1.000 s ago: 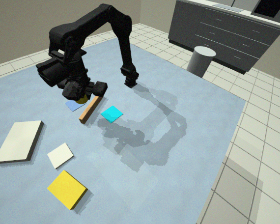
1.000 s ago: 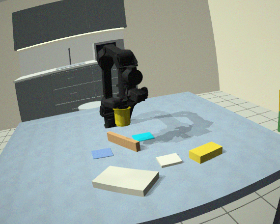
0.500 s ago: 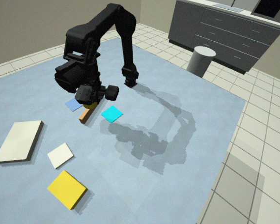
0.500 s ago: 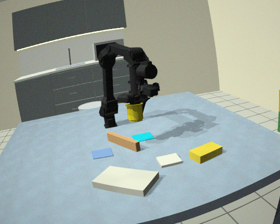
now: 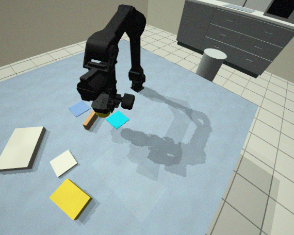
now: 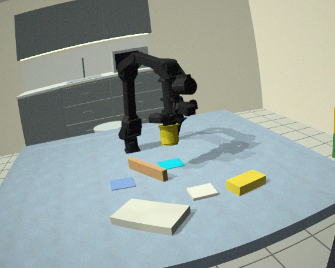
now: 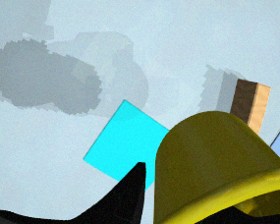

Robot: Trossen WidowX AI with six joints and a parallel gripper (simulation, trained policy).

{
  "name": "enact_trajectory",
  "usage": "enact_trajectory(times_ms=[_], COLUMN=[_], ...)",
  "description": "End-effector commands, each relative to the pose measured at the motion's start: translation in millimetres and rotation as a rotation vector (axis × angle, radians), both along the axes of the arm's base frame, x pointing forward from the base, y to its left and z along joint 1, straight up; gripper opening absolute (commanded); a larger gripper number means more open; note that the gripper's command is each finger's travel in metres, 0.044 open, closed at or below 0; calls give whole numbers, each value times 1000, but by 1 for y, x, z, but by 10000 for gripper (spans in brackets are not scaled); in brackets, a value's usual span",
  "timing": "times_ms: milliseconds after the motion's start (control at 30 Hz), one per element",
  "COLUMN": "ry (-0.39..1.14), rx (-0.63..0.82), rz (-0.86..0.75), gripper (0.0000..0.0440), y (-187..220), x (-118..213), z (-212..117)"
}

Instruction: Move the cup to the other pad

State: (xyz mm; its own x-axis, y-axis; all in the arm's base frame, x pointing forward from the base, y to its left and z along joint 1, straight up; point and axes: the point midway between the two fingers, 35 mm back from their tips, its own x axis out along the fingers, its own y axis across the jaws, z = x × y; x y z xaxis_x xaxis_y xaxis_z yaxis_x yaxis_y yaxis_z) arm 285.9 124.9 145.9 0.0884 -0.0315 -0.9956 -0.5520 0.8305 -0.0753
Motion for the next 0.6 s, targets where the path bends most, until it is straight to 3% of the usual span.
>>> enact_trajectory(times_ms=[0,567], ry=[-6,-19], rx=[-6,-1], rz=[-16,-74], gripper=[0,0], y=[2,8], x=[-5,-23], z=[-8,-47])
